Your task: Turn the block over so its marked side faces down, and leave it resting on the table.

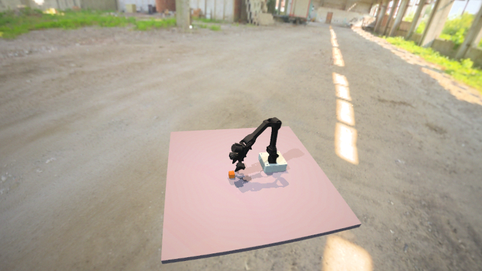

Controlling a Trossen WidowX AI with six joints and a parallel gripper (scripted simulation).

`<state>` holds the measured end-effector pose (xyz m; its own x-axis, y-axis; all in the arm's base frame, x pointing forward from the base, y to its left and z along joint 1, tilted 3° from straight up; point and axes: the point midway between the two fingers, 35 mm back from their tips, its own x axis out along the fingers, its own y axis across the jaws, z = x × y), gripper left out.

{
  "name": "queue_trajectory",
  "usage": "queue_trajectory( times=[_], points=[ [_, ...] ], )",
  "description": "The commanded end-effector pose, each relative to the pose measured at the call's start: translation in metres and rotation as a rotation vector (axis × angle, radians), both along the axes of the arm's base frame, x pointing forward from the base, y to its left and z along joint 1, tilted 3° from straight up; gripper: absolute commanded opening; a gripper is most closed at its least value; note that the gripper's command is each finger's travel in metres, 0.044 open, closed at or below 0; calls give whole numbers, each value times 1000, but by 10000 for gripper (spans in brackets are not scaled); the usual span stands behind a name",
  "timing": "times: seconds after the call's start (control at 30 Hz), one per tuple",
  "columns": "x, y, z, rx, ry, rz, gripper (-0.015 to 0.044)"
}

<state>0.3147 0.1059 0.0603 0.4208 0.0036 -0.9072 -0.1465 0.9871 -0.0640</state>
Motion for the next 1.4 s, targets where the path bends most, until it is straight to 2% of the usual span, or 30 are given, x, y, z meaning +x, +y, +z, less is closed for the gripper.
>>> queue_trajectory(
  times=[0.0,0.27,0.47,0.63,1.37],
  points=[
    [13,3,8,-15,125,-8,440],
    [26,4,19,-44,376,-29,440],
    [26,4,19,-44,381,-29,440],
    [28,3,-16,-45,381,-29,440],
    [30,1,-50,-45,381,-29,440]
  ],
)
